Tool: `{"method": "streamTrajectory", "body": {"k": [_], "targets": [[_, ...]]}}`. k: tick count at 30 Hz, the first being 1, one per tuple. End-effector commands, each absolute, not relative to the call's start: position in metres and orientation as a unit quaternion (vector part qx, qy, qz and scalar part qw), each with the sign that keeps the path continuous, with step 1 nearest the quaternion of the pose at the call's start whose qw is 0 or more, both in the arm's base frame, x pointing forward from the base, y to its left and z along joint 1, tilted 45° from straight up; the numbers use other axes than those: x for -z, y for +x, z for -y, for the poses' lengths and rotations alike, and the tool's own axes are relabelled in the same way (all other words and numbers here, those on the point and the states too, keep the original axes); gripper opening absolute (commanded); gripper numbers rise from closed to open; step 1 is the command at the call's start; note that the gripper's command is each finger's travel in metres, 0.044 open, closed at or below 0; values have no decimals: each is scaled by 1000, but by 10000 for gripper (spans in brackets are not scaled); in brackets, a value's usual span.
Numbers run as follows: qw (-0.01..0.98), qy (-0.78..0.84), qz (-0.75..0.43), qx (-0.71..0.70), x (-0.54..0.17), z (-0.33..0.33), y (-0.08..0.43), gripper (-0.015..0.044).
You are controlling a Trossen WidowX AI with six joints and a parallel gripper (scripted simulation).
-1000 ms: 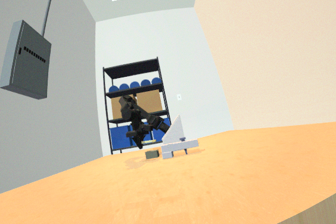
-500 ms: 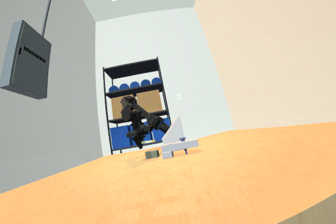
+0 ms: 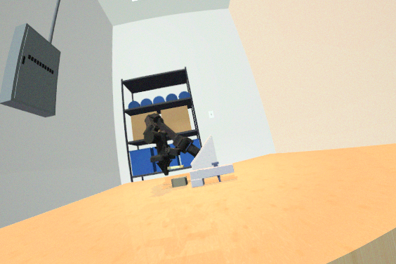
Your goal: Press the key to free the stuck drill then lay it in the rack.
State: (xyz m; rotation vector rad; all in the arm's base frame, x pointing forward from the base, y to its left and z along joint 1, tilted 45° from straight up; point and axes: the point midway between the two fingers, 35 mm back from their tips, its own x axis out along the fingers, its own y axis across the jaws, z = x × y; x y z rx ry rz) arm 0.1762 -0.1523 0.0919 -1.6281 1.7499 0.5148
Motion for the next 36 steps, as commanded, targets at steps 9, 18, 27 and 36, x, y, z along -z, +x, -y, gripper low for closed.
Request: {"method": "streamTrajectory", "body": {"k": [9,18,27,36], "targets": [[340,-626,-671,-203,-85,152,163,0],[340,-627,-671,-203,-76,163,165,0],[340,-627,-671,-203,-65,168,164,0],[340,-627,-672,-202,-62,175,165,0]]}}
